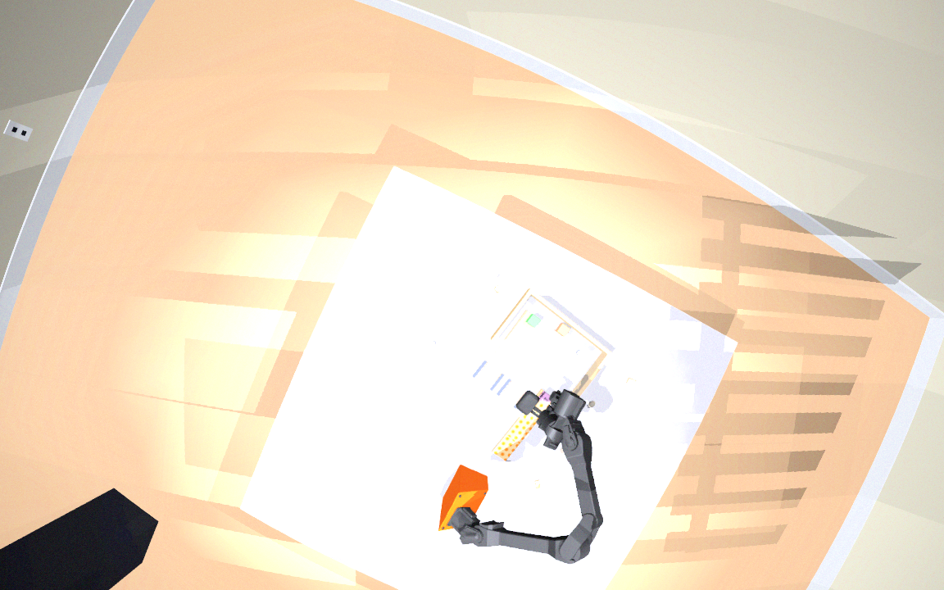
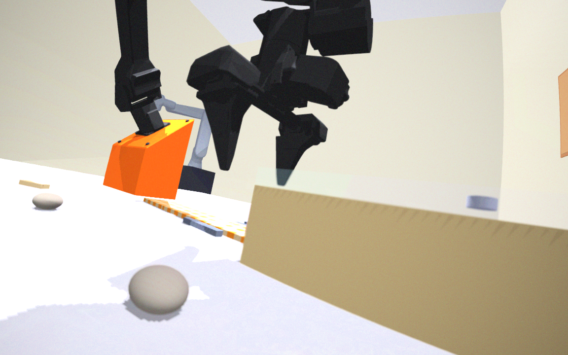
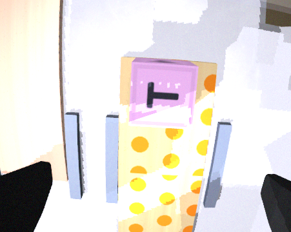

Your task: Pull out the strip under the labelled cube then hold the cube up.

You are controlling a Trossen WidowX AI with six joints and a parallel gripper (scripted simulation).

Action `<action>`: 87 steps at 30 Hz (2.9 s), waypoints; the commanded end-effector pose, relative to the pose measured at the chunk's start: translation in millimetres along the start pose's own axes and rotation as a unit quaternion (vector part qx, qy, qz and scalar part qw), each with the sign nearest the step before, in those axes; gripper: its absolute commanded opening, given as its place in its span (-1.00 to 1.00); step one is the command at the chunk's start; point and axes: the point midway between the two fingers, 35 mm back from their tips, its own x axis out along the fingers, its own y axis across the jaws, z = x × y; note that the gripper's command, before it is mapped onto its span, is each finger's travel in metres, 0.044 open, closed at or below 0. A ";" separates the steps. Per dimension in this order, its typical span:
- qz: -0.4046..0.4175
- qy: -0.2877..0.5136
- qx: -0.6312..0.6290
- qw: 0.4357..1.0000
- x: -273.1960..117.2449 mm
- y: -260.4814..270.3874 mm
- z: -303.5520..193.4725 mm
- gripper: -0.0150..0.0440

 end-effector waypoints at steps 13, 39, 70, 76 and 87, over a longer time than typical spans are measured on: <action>-0.001 -0.001 -0.001 1.000 4.0 0.1 29.2 0.47; -0.002 -0.002 -0.001 1.000 46.5 -0.6 28.6 0.36; -0.002 -0.002 0.001 1.000 33.2 -0.5 8.5 -0.49; -0.001 -0.001 -0.001 1.000 16.6 1.0 -16.2 -0.49; -0.001 0.000 -0.002 1.000 7.8 1.8 -36.3 -0.49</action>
